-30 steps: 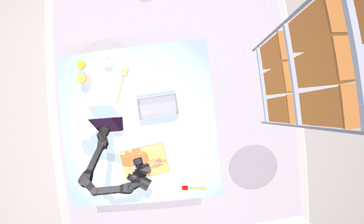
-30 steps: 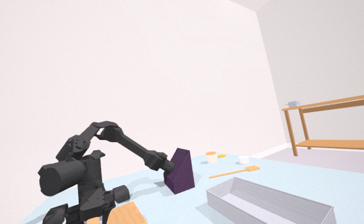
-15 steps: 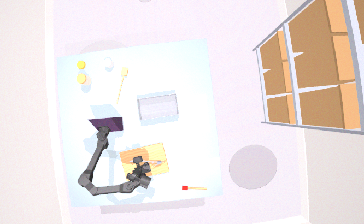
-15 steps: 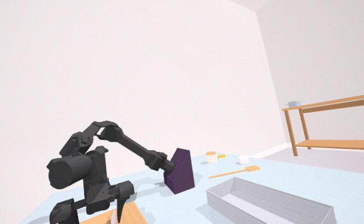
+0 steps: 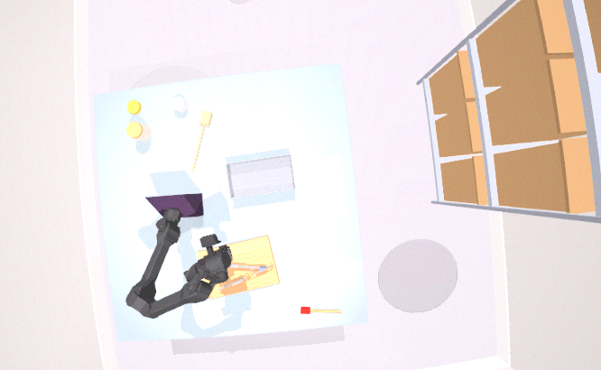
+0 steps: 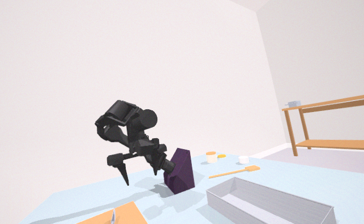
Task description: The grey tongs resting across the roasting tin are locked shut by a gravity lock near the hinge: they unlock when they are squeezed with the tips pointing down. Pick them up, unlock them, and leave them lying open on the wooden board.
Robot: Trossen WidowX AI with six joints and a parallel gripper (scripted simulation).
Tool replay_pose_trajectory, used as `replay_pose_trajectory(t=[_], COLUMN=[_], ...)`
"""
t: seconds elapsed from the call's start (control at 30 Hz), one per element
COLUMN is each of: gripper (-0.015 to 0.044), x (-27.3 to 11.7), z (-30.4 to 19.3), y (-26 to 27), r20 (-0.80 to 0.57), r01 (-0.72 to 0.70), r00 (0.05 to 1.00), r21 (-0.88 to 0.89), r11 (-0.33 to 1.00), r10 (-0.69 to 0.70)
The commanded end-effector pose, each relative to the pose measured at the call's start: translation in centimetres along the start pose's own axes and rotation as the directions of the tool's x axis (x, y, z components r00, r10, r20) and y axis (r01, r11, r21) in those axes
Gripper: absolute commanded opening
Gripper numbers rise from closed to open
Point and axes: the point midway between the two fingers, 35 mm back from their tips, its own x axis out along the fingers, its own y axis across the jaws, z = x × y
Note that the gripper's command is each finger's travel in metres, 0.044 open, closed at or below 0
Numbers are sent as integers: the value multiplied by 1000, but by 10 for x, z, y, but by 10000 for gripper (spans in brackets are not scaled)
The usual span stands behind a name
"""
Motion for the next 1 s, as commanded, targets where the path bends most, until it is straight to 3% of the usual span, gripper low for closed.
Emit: replay_pose_trajectory(t=[0.0,0.27,0.97], gripper=[440,440,440], x=[-9,-45,-45], z=[-6,-4,-4], y=[10,6,6], r20=[3,171,171], r01=[27,-15,-15], r00=[1000,985,985], r21=[0,-7,-7], r11=[1000,1000,1000], r10=[-27,16,16])
